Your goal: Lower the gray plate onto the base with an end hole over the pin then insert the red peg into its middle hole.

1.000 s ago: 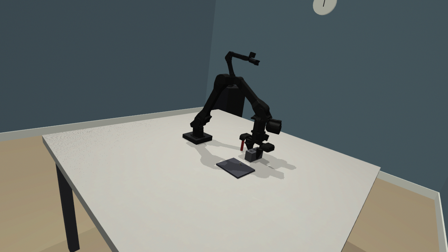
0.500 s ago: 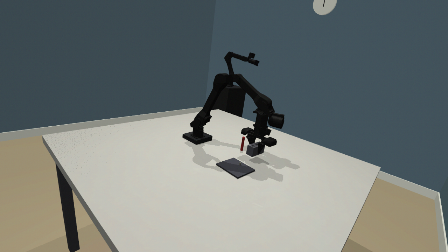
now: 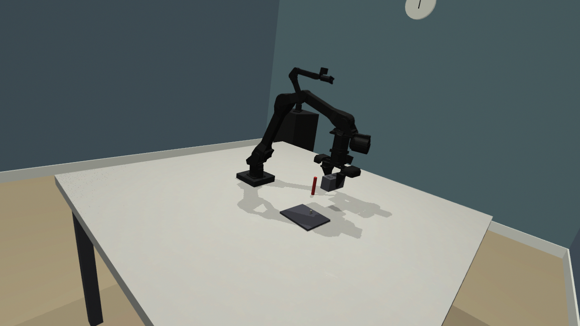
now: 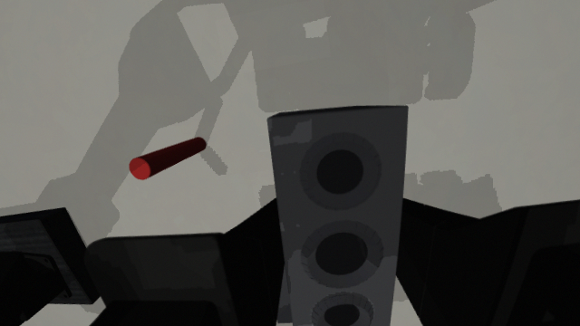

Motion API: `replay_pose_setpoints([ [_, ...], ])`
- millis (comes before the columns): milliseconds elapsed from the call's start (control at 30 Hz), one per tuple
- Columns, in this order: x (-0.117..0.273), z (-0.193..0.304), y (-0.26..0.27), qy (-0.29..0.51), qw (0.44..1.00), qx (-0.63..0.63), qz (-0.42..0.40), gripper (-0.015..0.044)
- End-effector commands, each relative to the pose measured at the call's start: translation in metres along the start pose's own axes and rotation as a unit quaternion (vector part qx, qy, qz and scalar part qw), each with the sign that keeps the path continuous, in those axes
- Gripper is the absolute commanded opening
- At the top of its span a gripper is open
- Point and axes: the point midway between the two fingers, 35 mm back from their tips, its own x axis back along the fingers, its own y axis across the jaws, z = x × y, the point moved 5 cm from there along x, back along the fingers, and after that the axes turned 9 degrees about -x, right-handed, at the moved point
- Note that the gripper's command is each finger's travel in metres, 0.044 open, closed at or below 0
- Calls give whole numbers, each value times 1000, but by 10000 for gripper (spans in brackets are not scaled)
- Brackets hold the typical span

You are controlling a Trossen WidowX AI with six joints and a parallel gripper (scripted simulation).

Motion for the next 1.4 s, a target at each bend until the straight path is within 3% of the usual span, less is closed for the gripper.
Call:
replay_pose_setpoints([
  [0,16,2,1,-1,1000,2,6,0],
  [467,53,7,7,-1,1000,3,6,0],
  [1367,14,73,-25,2,1000,18,8,0],
])
